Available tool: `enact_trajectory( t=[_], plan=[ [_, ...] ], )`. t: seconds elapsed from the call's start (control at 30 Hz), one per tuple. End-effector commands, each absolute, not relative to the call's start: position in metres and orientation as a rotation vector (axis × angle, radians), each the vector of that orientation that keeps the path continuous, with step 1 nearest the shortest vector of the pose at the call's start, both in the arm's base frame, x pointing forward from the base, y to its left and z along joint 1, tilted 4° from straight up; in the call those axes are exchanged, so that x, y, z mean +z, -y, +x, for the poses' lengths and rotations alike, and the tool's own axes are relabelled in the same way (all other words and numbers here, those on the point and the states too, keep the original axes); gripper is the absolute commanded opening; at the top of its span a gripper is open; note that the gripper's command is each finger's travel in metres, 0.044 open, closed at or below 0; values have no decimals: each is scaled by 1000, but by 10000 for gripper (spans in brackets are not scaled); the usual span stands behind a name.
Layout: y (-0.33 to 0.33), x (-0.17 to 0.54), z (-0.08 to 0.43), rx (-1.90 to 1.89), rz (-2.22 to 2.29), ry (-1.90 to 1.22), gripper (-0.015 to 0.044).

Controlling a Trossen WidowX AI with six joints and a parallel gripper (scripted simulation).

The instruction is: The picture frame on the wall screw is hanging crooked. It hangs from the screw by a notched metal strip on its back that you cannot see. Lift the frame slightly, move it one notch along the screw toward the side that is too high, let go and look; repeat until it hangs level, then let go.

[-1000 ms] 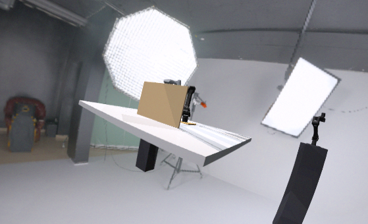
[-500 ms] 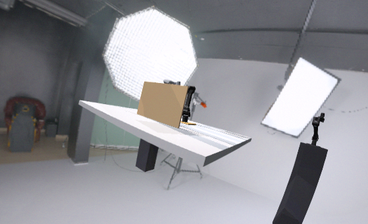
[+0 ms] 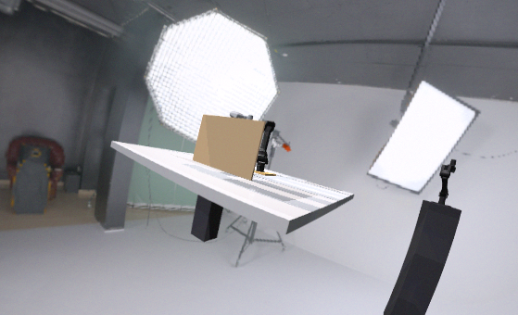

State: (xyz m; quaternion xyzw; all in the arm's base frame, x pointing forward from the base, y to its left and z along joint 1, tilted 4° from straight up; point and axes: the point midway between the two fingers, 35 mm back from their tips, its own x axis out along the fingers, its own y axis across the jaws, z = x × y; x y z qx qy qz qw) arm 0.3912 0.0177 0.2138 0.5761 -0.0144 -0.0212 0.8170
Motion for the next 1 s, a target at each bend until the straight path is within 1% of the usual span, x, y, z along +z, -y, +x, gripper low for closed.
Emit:
enact_trajectory(
  t=[0.0,0.97],
  plan=[
    [-18,221,392,-29,1224,46,0],
    [-13,222,391,-29,1224,46,0]
  ],
)
